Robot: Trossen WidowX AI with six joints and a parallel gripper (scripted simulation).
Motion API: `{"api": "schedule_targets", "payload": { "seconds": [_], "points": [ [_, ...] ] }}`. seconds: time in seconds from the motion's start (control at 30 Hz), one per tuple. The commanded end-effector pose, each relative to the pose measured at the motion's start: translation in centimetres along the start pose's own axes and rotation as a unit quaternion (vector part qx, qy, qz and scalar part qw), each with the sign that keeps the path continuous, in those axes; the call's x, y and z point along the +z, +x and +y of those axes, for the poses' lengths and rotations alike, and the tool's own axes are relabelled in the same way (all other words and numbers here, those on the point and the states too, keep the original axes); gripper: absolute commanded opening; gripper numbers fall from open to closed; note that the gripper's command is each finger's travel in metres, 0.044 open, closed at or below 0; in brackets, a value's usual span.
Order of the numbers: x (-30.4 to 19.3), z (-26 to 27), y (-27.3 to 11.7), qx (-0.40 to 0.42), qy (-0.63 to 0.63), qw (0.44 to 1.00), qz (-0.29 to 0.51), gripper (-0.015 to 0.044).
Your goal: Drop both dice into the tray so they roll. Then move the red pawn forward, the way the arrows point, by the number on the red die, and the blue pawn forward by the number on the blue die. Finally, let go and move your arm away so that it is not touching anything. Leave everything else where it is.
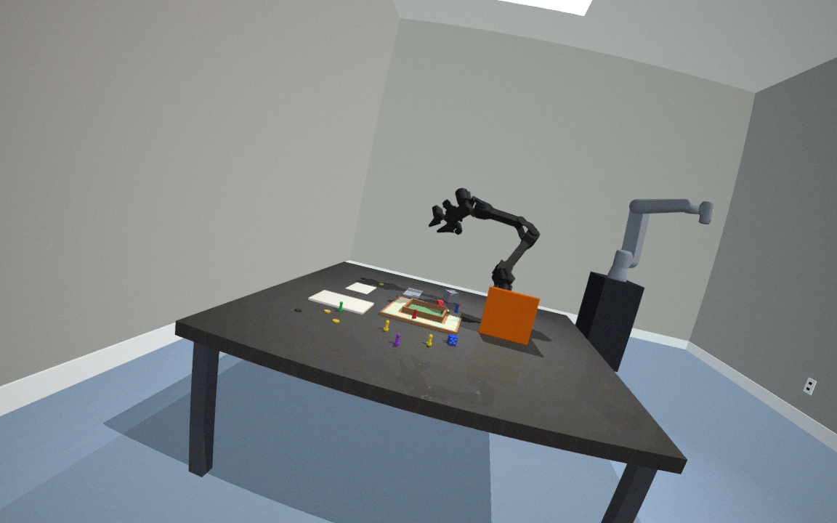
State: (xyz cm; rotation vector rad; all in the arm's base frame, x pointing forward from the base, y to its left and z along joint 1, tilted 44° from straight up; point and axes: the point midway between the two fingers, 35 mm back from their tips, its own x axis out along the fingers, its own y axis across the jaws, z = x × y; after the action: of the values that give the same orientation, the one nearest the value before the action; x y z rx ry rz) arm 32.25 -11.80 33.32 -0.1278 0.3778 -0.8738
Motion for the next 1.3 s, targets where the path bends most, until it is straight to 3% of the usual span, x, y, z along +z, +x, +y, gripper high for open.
{"api": "schedule_targets", "payload": {
  "seconds": [0.0, 0.17, 0.43, 1.27],
  "points": [
    [-6.5, -0.2, 3.5, -0.019, -0.174, 0.980, 0.099, 0.0275],
    [-14.5, -2.0, 6.0, -0.008, -0.359, 0.905, 0.227, 0.0275],
    [-25.8, -6.1, 5.9, 0.083, -0.555, 0.720, 0.408, 0.0275],
    [-27.7, -8.0, 8.0, 0.085, -0.558, 0.715, 0.412, 0.0275]
  ]
}}
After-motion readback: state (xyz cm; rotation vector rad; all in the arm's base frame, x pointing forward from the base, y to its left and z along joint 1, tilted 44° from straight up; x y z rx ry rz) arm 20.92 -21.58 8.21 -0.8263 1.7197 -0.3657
